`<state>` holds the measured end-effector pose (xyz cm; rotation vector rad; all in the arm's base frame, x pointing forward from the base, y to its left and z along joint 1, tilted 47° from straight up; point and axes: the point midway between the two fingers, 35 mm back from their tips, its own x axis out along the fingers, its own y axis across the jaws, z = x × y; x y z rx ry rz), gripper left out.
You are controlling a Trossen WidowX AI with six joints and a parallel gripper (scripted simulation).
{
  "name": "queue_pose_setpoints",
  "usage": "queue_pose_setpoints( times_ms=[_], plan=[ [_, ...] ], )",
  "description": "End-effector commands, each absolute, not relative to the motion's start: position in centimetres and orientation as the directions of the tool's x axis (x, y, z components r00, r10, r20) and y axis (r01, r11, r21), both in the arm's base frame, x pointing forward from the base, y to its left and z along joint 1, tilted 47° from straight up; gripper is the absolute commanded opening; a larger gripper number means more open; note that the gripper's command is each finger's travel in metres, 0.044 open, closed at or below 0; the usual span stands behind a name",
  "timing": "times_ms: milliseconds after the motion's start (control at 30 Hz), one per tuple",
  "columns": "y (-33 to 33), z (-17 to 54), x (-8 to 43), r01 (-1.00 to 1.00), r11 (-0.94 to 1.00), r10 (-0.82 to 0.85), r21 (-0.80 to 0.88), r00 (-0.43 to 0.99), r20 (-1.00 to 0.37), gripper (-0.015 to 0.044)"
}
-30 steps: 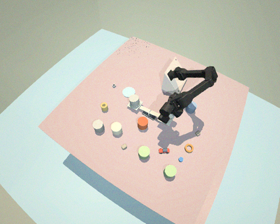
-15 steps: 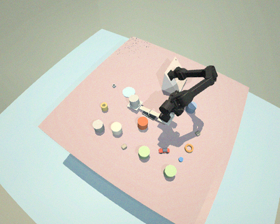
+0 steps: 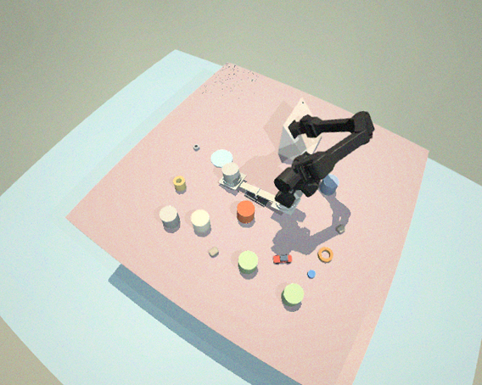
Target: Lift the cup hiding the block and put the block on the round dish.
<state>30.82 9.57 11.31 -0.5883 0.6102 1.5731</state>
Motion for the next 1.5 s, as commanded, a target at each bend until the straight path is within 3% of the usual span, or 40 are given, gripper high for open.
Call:
queue_pose_setpoints(
  times_ms=[0,1467],
  plan=[
    [8.9,11.9,31.0,-0.997,-0.067,0.724,0.033,-0.072,-0.686,0.0000],
    [7.5,13.6,30.6,-0.996,-0.073,0.730,0.044,-0.083,-0.678,0.0000]
  ],
)
